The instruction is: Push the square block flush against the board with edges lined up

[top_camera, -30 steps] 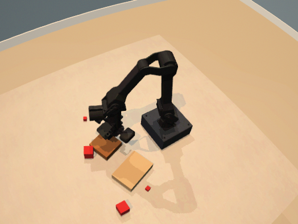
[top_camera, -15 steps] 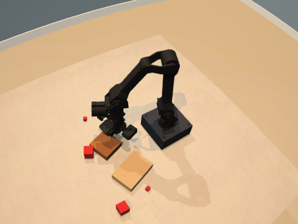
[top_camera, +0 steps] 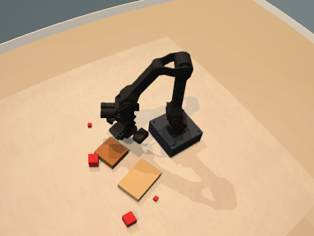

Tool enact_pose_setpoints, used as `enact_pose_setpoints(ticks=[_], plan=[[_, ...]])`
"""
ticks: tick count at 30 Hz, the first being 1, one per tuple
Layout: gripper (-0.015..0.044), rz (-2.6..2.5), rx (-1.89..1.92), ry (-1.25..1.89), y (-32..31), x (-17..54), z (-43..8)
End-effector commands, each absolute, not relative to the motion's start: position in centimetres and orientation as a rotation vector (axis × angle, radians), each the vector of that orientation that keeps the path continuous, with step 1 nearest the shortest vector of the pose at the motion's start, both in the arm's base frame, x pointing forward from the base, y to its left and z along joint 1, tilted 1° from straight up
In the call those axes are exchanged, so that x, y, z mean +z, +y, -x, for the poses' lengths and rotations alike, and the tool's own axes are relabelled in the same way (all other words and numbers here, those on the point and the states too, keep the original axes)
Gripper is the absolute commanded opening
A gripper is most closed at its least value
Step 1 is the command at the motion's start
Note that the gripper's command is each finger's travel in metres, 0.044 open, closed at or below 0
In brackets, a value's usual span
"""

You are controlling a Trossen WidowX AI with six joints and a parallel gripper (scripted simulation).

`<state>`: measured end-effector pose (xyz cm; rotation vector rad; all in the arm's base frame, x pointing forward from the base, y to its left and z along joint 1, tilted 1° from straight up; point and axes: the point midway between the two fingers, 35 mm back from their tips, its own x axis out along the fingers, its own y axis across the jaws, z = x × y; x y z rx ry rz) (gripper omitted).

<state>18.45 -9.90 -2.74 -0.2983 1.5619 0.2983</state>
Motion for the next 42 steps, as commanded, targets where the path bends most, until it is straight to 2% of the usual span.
enact_pose_setpoints(ticks=[1, 4, 10, 42], plan=[[0.0, 0.303, 0.291, 1.553, -10.1, -0.9, -18.9], [0.0, 0.304, 0.294, 1.55, -10.0, 2.5, -18.7], [0.0, 0.291, 0.269, 1.546, -10.2, 2.5, -19.1], [0.0, -0.584, -0.592, 1.476, -12.6, 3.3, -27.7]])
